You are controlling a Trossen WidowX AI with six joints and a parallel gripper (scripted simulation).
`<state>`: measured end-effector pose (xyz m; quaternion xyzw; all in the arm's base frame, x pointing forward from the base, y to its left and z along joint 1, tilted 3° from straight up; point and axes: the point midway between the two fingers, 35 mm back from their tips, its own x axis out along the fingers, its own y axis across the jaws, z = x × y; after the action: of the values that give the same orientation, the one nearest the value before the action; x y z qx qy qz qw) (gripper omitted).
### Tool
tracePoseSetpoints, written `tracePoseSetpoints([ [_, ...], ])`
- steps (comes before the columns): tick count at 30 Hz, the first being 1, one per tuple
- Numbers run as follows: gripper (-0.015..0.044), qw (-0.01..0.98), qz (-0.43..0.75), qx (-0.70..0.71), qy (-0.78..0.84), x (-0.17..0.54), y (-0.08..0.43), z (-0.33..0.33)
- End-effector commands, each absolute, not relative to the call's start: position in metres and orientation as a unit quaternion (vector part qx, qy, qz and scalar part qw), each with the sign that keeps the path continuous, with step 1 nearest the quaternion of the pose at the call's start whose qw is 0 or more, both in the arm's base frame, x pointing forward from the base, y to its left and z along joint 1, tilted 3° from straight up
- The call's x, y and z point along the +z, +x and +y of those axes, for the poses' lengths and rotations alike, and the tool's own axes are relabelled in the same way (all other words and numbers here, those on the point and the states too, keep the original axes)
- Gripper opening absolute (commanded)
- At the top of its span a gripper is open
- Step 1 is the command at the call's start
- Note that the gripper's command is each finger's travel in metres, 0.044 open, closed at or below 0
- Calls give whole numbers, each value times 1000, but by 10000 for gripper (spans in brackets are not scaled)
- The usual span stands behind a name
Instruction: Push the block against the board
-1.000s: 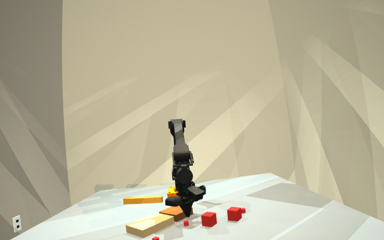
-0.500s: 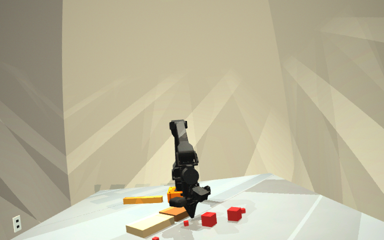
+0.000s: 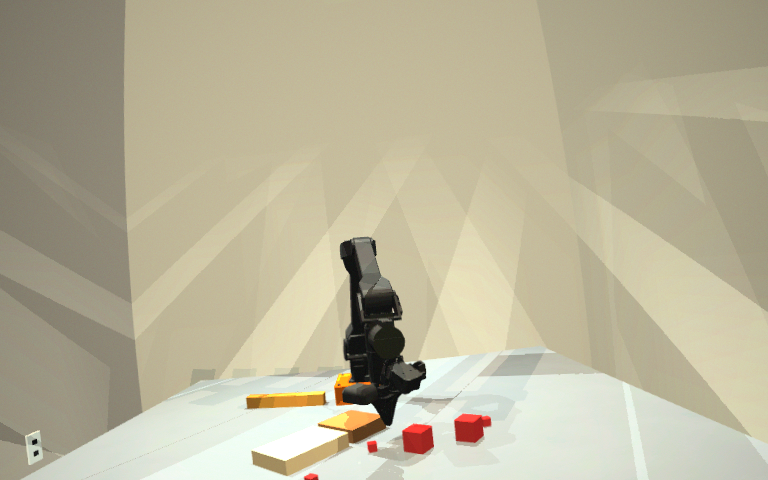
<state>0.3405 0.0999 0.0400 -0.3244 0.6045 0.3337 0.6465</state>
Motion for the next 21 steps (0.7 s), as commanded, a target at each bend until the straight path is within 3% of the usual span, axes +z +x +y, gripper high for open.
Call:
tracePoseSetpoints([
  [1, 0, 656, 595, 329, -327, 72, 343, 100],
  [21, 0, 719, 654, 175, -156, 73, 306, 87],
])
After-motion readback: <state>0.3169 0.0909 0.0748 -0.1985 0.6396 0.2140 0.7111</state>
